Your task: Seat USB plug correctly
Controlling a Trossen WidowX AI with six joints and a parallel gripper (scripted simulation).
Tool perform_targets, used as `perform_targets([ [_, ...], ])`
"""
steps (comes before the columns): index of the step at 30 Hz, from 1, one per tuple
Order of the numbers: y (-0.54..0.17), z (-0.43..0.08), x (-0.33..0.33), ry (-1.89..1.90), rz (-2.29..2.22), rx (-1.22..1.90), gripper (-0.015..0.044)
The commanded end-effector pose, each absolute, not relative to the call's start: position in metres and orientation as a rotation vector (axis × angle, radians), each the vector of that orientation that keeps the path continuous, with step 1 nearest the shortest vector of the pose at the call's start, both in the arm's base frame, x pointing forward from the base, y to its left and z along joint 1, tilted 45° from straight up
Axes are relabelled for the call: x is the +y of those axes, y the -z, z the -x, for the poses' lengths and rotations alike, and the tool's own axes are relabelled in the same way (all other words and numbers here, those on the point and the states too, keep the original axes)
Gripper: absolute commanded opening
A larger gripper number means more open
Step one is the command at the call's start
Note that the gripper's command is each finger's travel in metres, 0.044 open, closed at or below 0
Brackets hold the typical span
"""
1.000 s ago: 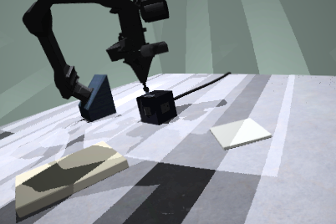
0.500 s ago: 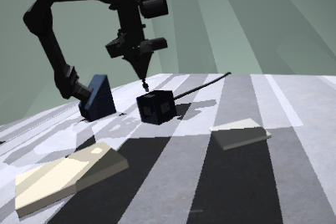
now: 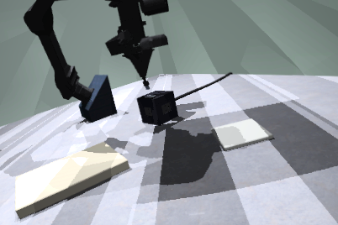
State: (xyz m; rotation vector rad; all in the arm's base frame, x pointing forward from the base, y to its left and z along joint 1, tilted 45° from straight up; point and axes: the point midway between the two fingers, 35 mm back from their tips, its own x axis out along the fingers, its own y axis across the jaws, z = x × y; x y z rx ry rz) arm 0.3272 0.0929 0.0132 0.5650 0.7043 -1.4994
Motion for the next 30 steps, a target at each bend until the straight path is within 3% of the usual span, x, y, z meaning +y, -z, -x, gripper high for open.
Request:
perform_targets([
  [1,-0.0134,-0.3275,0.0936,1.489,-0.549,0.722,0.0],
  [30,-0.013,-0.327,0.0925,1.104,0.027,1.196,0.0],
])
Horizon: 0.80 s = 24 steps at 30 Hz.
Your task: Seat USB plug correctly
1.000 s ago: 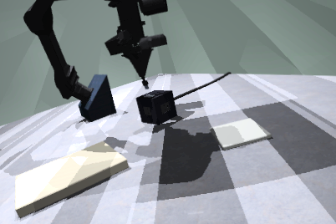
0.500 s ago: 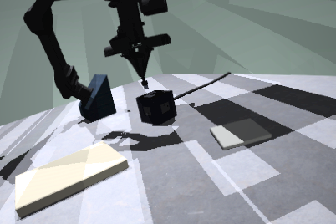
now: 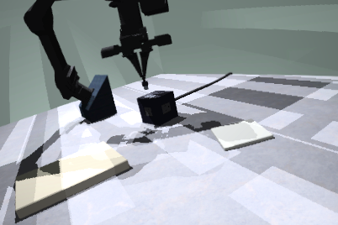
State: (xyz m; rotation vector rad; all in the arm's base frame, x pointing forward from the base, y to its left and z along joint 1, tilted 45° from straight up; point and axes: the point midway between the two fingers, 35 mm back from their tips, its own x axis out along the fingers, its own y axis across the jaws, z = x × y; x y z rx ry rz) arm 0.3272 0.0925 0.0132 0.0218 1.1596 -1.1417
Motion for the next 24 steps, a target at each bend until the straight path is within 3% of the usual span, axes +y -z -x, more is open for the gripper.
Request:
perform_targets([
  [1,-0.013,-0.327,0.0925,1.089,0.047,1.21,0.0],
  [24,-0.013,-0.327,0.0925,0.691,0.508,1.5,0.0],
])
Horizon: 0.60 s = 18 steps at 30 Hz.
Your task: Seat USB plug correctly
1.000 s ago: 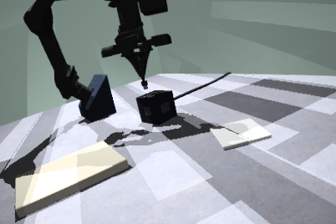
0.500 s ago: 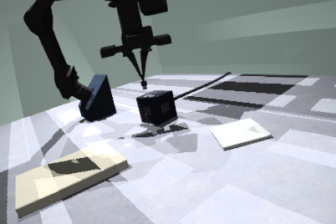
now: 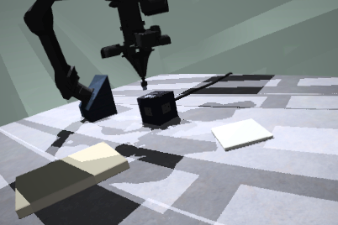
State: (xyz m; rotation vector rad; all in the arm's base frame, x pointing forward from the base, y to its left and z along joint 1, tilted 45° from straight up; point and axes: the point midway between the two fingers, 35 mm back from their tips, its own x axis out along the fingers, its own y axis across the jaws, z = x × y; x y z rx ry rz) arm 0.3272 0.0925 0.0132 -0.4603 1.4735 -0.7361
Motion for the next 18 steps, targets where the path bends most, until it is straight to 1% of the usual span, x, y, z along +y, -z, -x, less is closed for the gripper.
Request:
perform_targets([
  [1,-0.013,-0.327,0.0925,0.672,0.528,1.511,0.0],
  [18,-0.013,-0.327,0.0925,0.331,0.863,1.667,0.0],
])
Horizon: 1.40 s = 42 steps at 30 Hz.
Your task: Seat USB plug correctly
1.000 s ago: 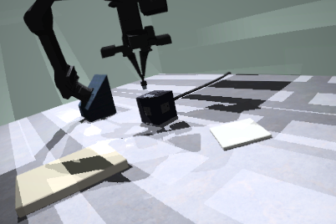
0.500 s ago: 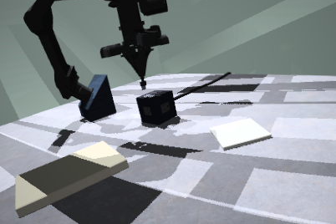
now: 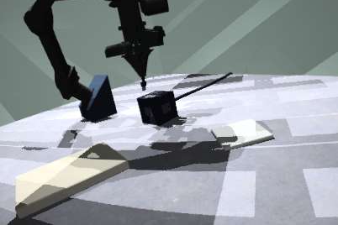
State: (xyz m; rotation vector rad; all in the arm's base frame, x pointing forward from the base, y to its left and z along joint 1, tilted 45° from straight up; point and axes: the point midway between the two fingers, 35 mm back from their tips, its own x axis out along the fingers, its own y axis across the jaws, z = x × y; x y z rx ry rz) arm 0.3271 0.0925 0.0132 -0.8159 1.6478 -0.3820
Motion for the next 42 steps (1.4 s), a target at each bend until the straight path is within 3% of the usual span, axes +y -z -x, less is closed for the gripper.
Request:
perform_targets([
  [1,-0.013,-0.327,0.0925,0.31,0.882,1.675,0.0],
  [42,-0.013,-0.327,0.0925,-0.668,1.638,1.809,0.0],
])
